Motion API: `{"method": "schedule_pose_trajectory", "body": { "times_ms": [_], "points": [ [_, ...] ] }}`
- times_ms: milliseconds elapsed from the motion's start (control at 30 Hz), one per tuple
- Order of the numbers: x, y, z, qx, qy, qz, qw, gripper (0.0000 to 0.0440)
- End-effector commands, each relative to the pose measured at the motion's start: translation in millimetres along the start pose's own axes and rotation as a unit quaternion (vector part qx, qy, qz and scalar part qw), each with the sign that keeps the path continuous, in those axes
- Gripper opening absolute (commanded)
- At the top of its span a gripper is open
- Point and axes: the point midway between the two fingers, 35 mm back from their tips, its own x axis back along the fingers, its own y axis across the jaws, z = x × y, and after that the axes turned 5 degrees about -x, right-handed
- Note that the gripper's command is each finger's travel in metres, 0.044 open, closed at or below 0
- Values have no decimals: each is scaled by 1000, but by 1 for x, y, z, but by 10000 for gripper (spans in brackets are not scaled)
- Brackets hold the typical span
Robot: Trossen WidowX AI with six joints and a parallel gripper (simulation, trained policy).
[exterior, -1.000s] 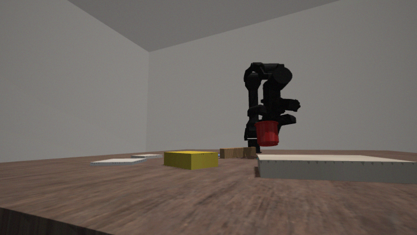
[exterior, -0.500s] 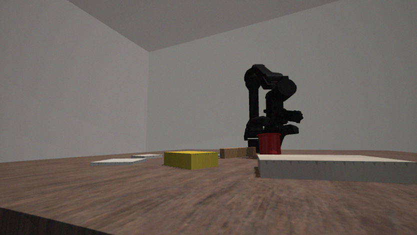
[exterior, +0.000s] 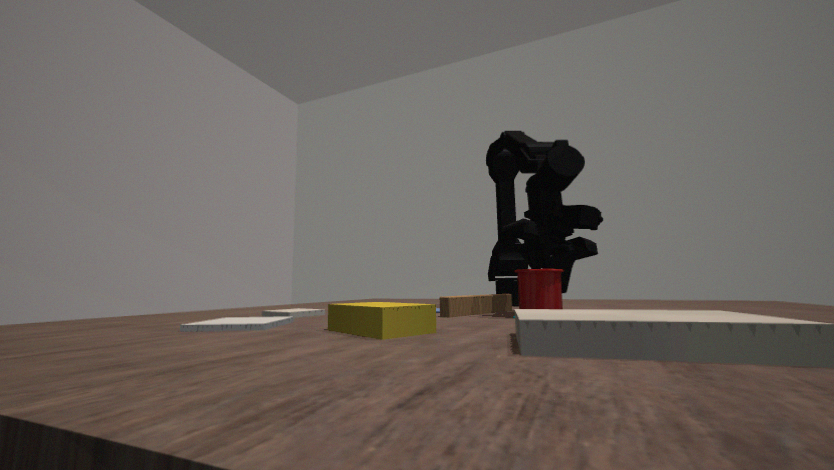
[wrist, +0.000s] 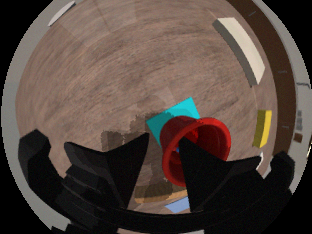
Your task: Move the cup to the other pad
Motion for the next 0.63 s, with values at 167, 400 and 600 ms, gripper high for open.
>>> {"method": "schedule_pose_trajectory", "body": {
  "times_ms": [167, 400, 600],
  "points": [
    [16, 4, 3, 1, -22, -4, 1000, 211],
    [35, 4, 1, -2, -45, 1, 999, 251],
    [54, 1, -3, -2, -71, 12, 997, 300]
  ]
}}
